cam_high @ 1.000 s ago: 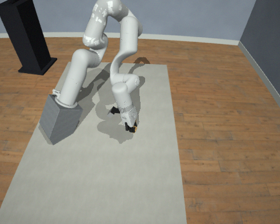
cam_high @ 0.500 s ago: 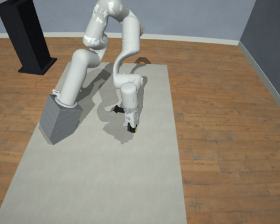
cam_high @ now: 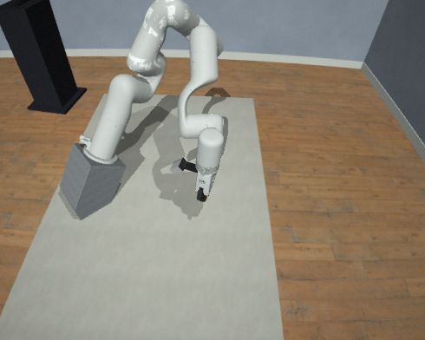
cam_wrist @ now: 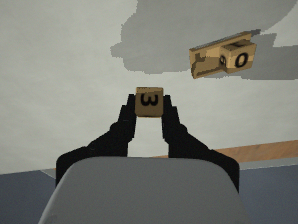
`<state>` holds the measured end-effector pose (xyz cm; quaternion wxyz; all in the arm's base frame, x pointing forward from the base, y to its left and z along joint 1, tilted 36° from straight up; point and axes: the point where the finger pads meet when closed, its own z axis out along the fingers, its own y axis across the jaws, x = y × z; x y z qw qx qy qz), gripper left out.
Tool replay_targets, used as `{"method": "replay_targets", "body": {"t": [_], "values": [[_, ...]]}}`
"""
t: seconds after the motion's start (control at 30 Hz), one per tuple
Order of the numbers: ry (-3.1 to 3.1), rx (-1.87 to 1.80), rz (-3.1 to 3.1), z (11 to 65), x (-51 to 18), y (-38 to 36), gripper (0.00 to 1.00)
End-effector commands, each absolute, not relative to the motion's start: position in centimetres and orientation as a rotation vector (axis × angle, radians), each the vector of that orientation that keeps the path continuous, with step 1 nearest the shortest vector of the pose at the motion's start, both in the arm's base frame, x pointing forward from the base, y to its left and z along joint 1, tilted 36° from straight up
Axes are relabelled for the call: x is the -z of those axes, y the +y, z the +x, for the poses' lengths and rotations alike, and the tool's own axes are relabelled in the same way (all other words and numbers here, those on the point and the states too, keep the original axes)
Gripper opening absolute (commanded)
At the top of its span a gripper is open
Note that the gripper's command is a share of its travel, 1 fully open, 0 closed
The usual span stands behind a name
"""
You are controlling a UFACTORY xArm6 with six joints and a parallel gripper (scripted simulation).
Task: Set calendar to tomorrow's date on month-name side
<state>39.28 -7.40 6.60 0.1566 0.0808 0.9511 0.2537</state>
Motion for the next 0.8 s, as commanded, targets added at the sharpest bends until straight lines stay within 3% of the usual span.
{"method": "replay_targets", "body": {"t": [0.0,0.77], "values": [[2.816,-0.743,0.214,39.27,-6.65,-7.64,0.27],[3.065,-0.829,0.122,40.10,-6.76,-7.77,0.27]]}}
